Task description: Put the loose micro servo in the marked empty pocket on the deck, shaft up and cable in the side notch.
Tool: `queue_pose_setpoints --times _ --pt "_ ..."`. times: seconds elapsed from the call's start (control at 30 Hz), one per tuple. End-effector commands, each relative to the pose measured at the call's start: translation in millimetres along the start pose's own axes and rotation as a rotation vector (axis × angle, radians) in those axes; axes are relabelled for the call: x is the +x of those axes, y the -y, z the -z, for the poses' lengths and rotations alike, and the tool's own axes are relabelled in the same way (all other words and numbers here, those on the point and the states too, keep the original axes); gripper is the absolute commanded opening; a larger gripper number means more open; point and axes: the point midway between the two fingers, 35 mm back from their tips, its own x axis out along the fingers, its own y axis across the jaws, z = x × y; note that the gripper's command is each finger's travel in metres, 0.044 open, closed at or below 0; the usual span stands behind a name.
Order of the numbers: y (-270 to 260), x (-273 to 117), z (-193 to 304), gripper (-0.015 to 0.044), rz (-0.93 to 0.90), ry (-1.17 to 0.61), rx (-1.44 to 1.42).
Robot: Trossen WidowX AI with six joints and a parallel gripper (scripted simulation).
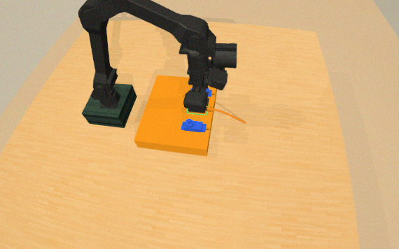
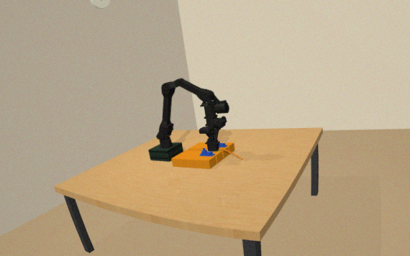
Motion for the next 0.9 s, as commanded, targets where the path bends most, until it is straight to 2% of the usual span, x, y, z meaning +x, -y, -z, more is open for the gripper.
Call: queue_pose_setpoints --times 0.0,0.87 --pt "-0.2 3.7 0.0 0.0 -0.002 -0.001 -0.006" --pt "-0.2 21.7 0.1 0.0 -0.002 -0.001 -0.006"
